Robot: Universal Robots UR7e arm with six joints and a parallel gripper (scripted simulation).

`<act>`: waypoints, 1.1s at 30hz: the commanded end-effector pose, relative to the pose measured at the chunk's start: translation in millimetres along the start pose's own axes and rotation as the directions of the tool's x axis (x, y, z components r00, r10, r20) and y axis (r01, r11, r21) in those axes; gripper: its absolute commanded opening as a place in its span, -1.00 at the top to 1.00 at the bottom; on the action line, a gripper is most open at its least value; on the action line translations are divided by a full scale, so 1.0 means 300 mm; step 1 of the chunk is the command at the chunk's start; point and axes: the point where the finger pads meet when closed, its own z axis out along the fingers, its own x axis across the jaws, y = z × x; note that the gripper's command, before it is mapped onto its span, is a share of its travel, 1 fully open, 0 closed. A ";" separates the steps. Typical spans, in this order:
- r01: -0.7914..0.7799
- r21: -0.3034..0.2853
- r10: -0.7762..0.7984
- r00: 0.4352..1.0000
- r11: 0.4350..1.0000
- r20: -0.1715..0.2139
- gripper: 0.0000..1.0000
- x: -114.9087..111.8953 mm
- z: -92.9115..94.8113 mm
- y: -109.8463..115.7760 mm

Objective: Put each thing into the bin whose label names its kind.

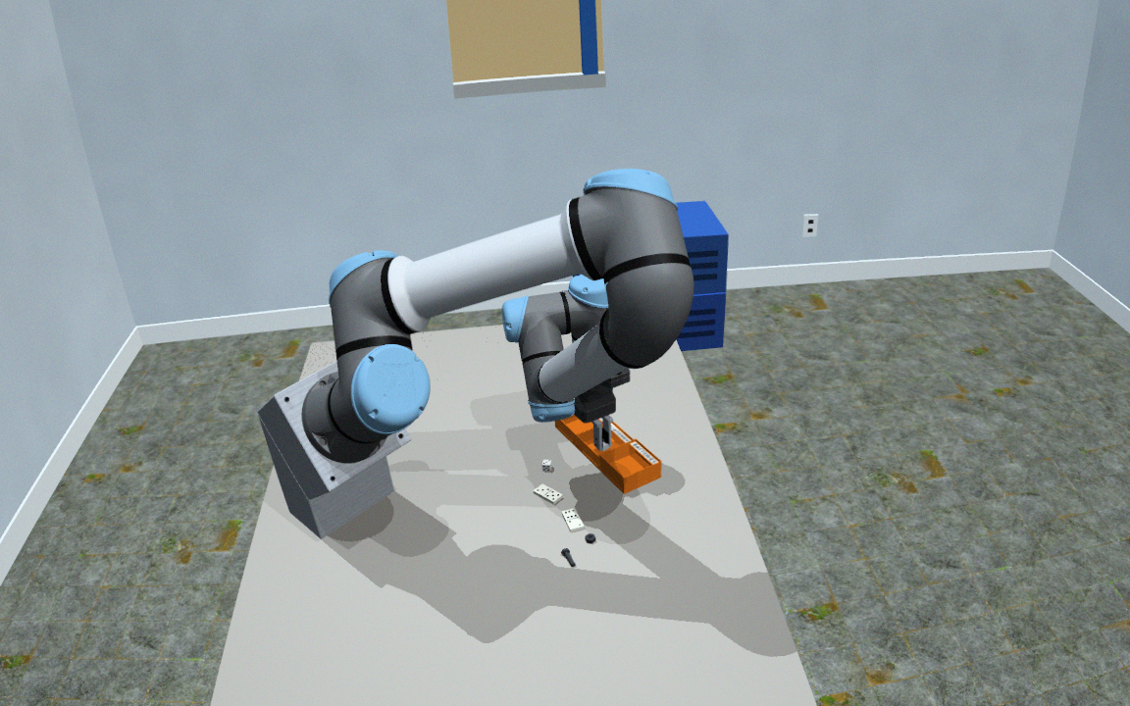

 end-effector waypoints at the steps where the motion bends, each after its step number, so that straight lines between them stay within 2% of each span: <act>1: 0.000 0.000 0.000 1.000 1.000 0.003 0.36 -0.006 -0.001 0.002; 3: 0.000 0.000 0.000 1.000 1.000 0.003 0.36 -0.006 -0.001 0.002; 4: 0.000 0.000 0.000 1.000 1.000 0.003 -0.24 -0.006 -0.001 0.002; 21: 0.000 0.000 0.000 1.000 1.000 0.003 -0.24 -0.006 -0.001 0.002; 33: 0.002 -0.001 -0.002 1.000 1.000 0.003 -0.24 -0.002 -0.058 0.003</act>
